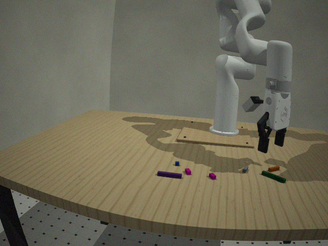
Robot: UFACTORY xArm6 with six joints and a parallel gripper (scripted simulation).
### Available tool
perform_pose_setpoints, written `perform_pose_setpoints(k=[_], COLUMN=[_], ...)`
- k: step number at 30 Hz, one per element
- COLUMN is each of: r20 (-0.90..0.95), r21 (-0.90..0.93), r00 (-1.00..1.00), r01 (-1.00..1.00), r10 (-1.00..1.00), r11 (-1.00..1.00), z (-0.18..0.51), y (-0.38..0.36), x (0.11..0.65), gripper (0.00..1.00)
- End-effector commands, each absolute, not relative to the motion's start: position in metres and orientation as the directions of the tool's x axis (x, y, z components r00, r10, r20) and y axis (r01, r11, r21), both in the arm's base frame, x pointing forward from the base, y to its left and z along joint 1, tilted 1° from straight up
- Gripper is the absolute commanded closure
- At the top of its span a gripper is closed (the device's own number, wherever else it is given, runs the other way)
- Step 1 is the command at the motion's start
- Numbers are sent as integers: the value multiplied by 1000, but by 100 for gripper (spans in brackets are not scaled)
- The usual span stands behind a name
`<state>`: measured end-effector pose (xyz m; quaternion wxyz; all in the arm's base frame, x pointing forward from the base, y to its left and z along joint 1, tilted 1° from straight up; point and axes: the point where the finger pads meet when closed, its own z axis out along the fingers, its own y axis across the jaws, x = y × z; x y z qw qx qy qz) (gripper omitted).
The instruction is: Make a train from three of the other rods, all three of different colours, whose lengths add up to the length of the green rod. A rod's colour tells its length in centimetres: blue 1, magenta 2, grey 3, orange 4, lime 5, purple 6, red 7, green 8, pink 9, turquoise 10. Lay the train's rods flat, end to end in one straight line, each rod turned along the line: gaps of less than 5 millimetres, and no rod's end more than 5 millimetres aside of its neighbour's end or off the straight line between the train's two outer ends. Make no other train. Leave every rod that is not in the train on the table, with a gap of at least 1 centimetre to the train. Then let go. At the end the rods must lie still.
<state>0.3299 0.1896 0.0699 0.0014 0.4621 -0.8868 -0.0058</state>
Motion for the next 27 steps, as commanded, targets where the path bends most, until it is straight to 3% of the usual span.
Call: perform_pose_setpoints(k=[1, 7, 27], r20=[-6, -6, -3], r21=[10, 10, 11], r00=[-573, -580, -791], r01=[-820, -815, -612], r10=[-820, -815, -612], r11=[573, 580, 790], z=[71, 71, 74], y=[190, 187, 49], x=[331, 333, 381], gripper=[0, 0, 0])
